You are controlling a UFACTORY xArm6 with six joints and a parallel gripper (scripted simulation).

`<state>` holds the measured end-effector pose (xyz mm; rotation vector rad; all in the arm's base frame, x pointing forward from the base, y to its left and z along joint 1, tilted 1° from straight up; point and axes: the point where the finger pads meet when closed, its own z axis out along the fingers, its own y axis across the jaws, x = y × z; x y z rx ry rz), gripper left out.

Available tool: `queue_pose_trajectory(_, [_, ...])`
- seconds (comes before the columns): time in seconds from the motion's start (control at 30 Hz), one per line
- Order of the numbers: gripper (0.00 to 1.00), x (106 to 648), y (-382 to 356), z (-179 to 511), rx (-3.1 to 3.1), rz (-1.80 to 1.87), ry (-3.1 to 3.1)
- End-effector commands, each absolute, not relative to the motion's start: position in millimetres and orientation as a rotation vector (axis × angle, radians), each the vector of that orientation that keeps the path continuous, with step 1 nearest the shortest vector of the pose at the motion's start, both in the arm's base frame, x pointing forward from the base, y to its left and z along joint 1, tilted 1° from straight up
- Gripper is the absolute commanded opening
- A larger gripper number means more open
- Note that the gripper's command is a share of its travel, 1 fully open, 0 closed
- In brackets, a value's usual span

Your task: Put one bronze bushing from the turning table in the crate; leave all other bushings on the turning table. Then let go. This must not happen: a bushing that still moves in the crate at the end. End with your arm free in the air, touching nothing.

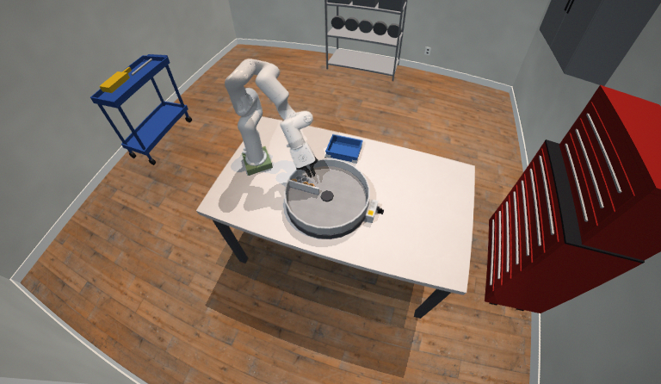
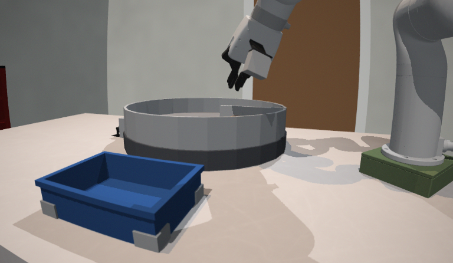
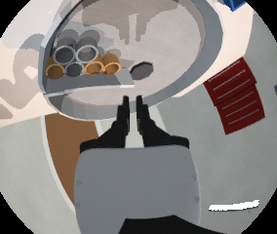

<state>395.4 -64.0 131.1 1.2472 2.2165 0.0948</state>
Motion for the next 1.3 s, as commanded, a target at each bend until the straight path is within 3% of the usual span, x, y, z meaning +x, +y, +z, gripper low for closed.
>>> queue_pose_trajectory(0.0, [0.1, 395.3, -64.2, 131.4, 1.369, 0.144, 2.205])
queue_pose_trajectory(1.27, [0.1, 393.9, -62.8, 129.2, 2.238, 0.588, 1.683])
